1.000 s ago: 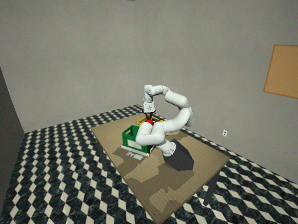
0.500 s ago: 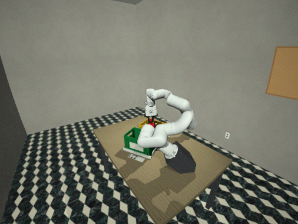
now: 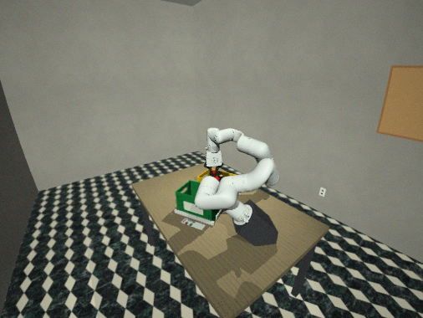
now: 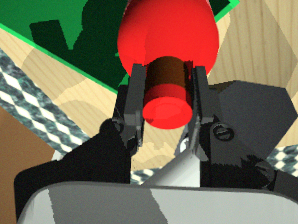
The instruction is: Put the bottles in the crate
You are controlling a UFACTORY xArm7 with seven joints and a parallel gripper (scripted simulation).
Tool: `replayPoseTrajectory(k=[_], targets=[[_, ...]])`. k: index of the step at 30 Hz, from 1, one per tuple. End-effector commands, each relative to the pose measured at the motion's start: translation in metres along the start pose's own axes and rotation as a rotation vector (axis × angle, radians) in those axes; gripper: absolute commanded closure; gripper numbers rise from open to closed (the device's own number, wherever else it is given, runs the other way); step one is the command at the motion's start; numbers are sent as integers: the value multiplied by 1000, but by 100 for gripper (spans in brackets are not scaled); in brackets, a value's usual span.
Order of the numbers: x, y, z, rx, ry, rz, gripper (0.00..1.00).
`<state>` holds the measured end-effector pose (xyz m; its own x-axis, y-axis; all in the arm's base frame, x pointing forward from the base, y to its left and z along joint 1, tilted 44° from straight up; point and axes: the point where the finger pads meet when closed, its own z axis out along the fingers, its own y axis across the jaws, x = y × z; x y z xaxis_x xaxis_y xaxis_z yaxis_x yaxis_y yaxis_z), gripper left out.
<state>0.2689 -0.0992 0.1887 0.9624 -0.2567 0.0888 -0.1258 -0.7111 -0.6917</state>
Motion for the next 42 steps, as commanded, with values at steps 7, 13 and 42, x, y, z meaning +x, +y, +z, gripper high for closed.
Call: replayPoseTrajectory(k=[7, 13, 42], targets=[[1, 0, 9, -1, 4, 1, 100], [1, 0, 14, -1, 4, 1, 100], [1, 1, 40, -1, 4, 1, 100]])
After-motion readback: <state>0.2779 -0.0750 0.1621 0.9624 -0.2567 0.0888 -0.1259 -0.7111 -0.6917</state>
